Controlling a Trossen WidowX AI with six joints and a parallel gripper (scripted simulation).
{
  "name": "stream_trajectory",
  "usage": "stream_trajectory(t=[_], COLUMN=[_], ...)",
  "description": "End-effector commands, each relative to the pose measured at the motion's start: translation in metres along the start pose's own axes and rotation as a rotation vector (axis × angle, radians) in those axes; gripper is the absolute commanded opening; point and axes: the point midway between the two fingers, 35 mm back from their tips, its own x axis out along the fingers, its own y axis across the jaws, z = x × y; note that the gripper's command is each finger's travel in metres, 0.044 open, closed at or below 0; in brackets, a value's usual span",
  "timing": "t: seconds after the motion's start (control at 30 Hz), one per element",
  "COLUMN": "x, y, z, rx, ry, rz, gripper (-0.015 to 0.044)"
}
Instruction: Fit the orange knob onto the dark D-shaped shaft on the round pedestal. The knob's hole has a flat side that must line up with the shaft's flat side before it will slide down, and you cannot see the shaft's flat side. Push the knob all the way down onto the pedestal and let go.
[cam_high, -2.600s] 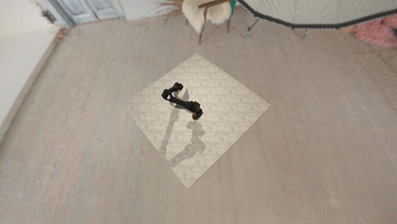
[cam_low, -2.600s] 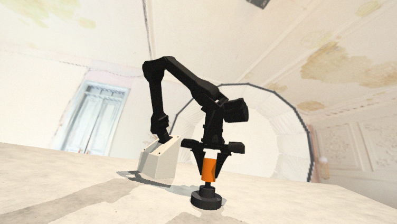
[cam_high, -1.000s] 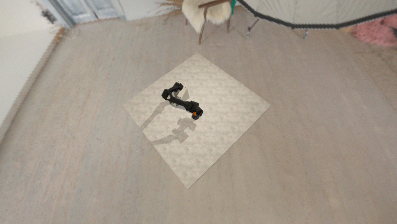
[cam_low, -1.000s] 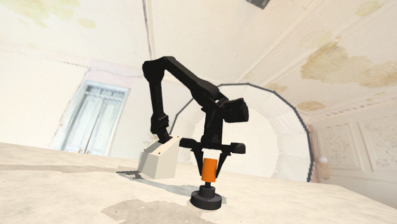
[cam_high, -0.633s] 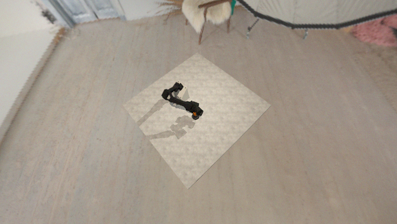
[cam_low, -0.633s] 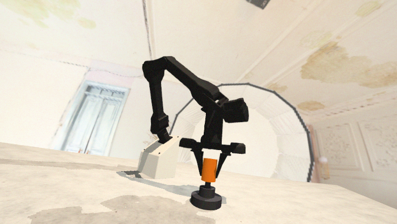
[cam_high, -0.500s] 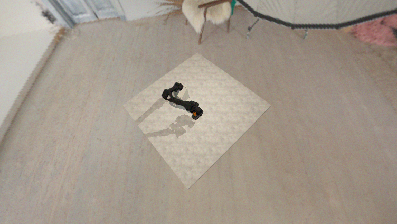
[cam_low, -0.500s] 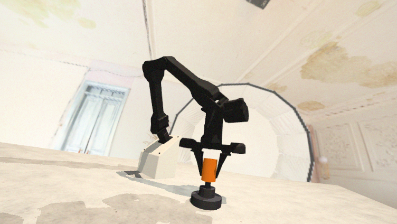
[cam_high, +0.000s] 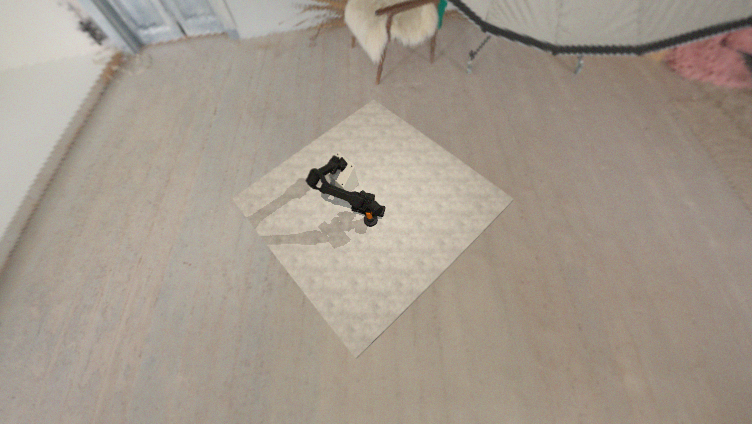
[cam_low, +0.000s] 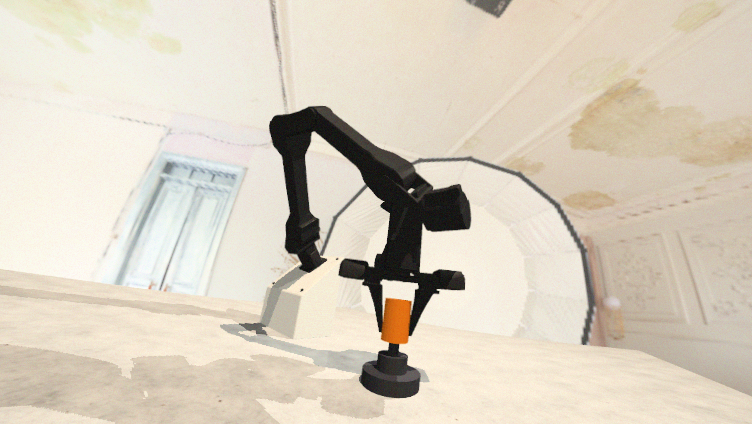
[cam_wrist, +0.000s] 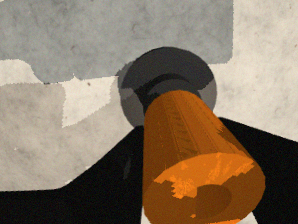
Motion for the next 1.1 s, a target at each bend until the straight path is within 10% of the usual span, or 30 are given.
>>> stream_trajectory(t=[0.0, 1.07], x=[0.0011, -0.0021], y=[-0.0002, -0.0001], z=[0.0003, -0.0003], rx=[-0.036, -0.083], ry=[0.001, 0.001], rz=[0.0, 0.0], gripper=[0.0, 0.0])
